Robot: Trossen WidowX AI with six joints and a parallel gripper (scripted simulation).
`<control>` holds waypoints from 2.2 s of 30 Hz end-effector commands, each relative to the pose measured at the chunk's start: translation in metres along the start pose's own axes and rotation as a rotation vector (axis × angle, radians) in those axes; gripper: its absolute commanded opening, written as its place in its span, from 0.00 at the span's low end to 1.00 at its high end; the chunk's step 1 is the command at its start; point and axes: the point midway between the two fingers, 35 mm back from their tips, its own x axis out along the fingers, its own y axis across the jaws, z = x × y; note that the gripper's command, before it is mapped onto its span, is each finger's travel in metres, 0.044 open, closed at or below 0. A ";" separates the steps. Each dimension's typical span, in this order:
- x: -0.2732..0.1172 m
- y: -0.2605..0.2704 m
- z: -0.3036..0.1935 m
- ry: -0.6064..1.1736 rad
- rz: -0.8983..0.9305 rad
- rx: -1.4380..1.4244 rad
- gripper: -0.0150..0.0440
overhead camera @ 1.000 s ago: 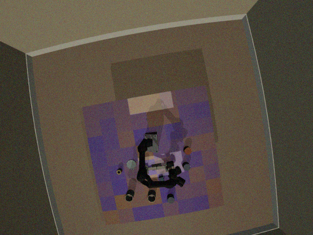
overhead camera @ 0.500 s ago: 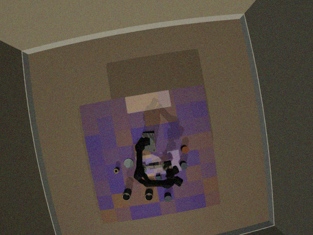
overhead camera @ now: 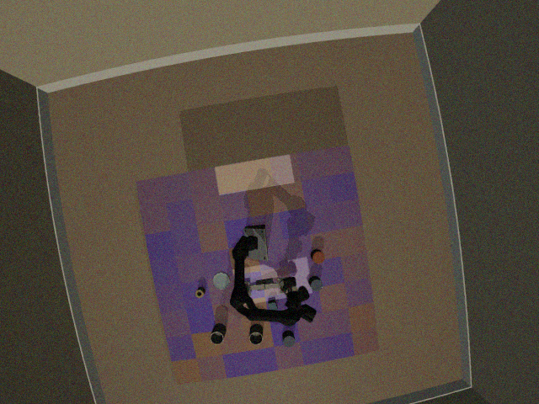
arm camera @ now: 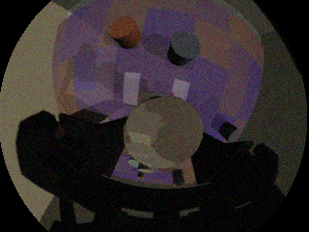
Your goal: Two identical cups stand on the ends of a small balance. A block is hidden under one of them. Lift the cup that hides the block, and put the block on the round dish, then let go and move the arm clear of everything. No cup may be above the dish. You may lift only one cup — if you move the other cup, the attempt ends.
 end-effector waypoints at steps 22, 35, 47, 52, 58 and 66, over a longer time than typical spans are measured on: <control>-0.035 0.003 -0.001 -0.007 -0.005 0.007 0.25; -0.030 0.004 -0.002 0.002 0.000 0.000 0.25; -0.030 0.004 -0.002 0.002 0.000 0.000 0.25; -0.030 0.004 -0.002 0.002 0.000 0.000 0.25; -0.030 0.004 -0.002 0.002 0.000 0.000 0.25; -0.030 0.004 -0.002 0.002 0.000 0.000 0.25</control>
